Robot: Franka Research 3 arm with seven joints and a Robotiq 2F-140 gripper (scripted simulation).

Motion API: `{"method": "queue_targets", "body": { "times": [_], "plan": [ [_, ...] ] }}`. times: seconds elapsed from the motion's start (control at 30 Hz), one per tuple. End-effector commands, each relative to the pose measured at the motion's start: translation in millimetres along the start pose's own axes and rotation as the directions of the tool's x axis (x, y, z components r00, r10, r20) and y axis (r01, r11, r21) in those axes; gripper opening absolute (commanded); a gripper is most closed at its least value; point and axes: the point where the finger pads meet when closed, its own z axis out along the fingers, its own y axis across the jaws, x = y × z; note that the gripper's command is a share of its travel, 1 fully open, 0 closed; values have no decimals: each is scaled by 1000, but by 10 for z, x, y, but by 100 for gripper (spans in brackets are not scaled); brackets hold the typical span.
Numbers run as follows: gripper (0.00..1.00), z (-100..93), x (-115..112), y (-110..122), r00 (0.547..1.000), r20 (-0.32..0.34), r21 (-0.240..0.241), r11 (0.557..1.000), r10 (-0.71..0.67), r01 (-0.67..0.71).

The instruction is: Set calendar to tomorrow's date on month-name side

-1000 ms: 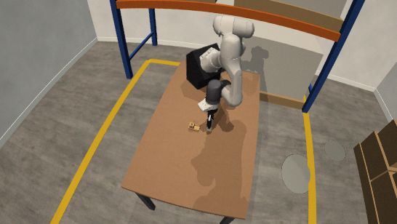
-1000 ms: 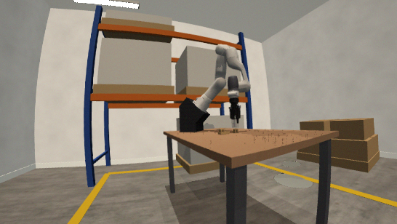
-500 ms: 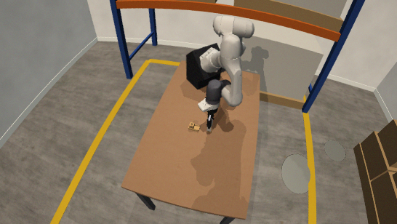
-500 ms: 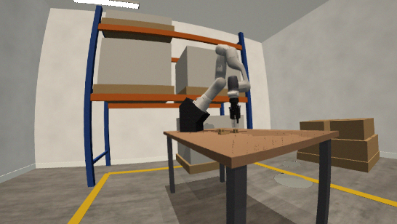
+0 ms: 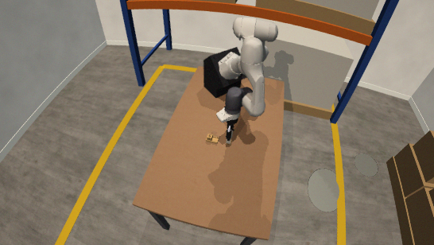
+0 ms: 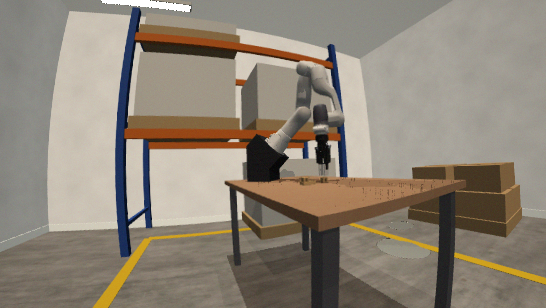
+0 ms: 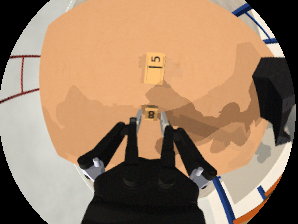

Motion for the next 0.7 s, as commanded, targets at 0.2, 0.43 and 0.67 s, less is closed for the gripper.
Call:
{"method": "queue_targets", "body": {
  "times": [0.2,0.43,0.67],
  "plan": [
    [29,2,-5,4,1000,0,0,1000,-6,6],
    [29,7,-6,4,1000,0,0,1000,-6,6],
    [29,76,-6,4,1000,0,0,1000,-6,6]
  ]
}}
